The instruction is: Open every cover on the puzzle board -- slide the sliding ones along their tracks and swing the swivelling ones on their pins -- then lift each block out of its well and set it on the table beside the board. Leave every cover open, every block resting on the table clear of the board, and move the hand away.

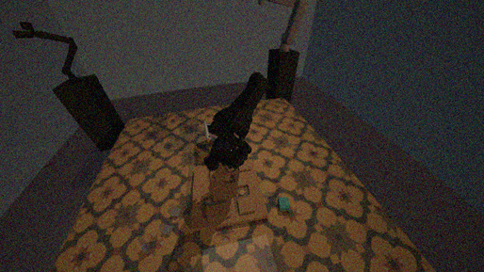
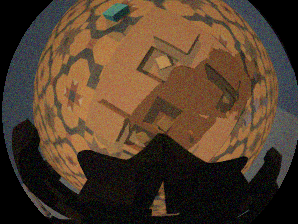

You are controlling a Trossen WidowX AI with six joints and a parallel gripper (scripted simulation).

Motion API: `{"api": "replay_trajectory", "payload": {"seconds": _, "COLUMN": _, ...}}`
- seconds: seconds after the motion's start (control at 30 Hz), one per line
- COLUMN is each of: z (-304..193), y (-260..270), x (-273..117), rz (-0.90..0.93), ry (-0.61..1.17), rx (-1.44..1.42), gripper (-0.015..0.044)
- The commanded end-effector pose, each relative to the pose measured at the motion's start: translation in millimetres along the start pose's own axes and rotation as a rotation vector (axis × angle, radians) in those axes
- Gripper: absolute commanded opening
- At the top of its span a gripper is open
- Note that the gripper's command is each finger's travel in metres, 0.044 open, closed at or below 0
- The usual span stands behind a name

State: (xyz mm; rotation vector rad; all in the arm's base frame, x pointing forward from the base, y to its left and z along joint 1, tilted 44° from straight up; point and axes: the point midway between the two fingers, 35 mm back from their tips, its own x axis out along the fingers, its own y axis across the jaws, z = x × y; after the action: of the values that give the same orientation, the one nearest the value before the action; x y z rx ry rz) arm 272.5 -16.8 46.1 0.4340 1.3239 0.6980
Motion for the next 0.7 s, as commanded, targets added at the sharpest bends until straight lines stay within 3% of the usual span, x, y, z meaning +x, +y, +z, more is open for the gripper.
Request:
{"api": "replay_trajectory", "payload": {"seconds": 0.0, "z": -24, "y": 8, "x": 6, "rz": 0.011, "ry": 0.015, "rx": -0.821, "gripper": 0.0000}}
{"api": "replay_trajectory", "payload": {"seconds": 0.67, "z": -46, "y": 19, "x": 10, "rz": 0.023, "ry": 0.005, "rx": -2.089, "gripper": 0.0000}}
